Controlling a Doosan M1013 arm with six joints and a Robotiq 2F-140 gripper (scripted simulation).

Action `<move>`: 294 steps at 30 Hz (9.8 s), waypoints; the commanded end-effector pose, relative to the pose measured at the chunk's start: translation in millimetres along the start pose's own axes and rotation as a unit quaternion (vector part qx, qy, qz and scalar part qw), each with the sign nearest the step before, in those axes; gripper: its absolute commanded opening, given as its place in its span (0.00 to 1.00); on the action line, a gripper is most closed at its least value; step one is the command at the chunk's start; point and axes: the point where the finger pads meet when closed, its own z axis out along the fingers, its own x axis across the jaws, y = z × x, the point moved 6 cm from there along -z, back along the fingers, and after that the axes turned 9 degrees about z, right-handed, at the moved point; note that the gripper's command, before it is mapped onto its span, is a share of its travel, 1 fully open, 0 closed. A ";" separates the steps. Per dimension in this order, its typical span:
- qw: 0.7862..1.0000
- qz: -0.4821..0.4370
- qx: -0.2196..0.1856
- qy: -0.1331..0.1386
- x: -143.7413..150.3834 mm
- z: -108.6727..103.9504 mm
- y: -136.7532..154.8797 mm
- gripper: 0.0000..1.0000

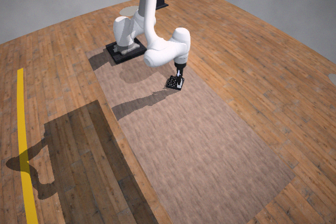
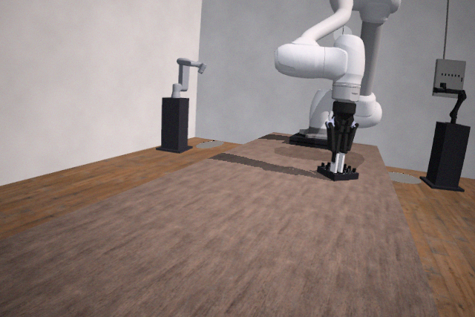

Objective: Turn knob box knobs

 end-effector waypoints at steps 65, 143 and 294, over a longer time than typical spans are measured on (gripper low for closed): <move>0.994 0.107 0.000 0.000 0.0 -40.7 0.0 0.12; 0.675 0.737 0.000 0.000 -0.3 -58.1 -0.1 0.12; 0.675 0.737 0.000 0.000 -0.1 -0.1 0.0 0.12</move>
